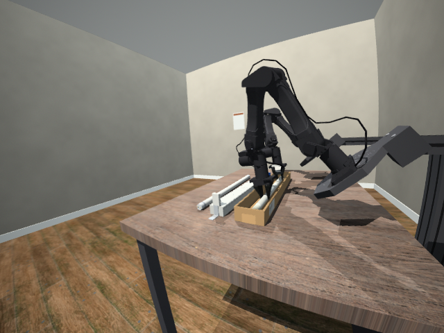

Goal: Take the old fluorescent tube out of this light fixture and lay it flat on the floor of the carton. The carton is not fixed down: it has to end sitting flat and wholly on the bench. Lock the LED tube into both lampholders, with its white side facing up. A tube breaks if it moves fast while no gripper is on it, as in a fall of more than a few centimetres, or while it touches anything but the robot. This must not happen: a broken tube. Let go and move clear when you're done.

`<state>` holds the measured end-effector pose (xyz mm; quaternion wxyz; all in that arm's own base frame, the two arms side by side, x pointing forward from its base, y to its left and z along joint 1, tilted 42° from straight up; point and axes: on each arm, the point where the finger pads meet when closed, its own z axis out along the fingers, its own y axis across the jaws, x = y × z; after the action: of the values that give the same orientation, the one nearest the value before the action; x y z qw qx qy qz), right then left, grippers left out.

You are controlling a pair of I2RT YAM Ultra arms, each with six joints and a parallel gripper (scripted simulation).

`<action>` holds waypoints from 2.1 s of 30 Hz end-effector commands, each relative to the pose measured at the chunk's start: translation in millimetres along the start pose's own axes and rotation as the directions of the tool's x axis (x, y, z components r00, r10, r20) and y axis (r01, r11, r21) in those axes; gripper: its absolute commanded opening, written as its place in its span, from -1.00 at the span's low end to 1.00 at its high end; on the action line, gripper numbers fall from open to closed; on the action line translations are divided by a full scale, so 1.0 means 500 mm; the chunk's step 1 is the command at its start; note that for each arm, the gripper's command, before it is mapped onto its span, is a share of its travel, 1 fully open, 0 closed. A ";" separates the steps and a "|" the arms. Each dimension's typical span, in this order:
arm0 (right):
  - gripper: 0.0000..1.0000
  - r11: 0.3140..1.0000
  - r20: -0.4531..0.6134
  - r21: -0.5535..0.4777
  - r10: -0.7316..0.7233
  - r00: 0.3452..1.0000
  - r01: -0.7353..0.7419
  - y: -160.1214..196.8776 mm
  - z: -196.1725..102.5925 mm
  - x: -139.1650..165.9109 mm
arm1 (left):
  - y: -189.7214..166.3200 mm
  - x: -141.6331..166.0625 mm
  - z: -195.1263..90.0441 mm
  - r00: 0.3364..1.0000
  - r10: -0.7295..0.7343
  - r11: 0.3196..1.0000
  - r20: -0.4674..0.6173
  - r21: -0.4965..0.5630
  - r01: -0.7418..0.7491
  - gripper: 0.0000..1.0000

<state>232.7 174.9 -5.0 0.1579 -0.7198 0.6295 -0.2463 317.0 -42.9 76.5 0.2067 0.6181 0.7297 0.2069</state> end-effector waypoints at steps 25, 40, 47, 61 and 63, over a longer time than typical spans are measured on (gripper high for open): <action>-0.36 0.999 0.017 -0.003 -0.038 0.999 0.038 0.008 -0.014 -0.004 | -0.010 -0.006 -0.012 0.999 0.037 0.999 0.013 0.000 -0.037 -0.36; -0.36 1.000 0.034 0.027 -0.004 0.999 0.003 -0.024 -0.042 -0.022 | 0.024 -0.013 -0.042 1.000 0.012 0.999 0.020 -0.036 -0.011 -0.36; -0.36 1.000 -0.006 0.003 -0.012 1.000 0.012 -0.008 -0.101 -0.004 | 0.006 -0.004 -0.101 1.000 0.012 1.000 -0.005 0.000 -0.012 -0.36; -0.36 1.000 0.028 -0.003 -0.026 0.999 0.026 0.008 -0.118 -0.009 | 0.000 -0.012 -0.117 0.999 0.037 0.999 0.024 -0.014 -0.037 -0.36; -0.36 1.000 0.041 0.008 -0.026 0.999 0.025 0.005 -0.116 -0.014 | 0.017 -0.017 -0.118 0.999 0.031 0.999 0.031 -0.035 -0.030 -0.36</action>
<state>203.9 179.5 38.0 0.1552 -0.7249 0.6236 -0.2480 287.9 -45.4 119.1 0.2042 0.6245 0.7242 0.2096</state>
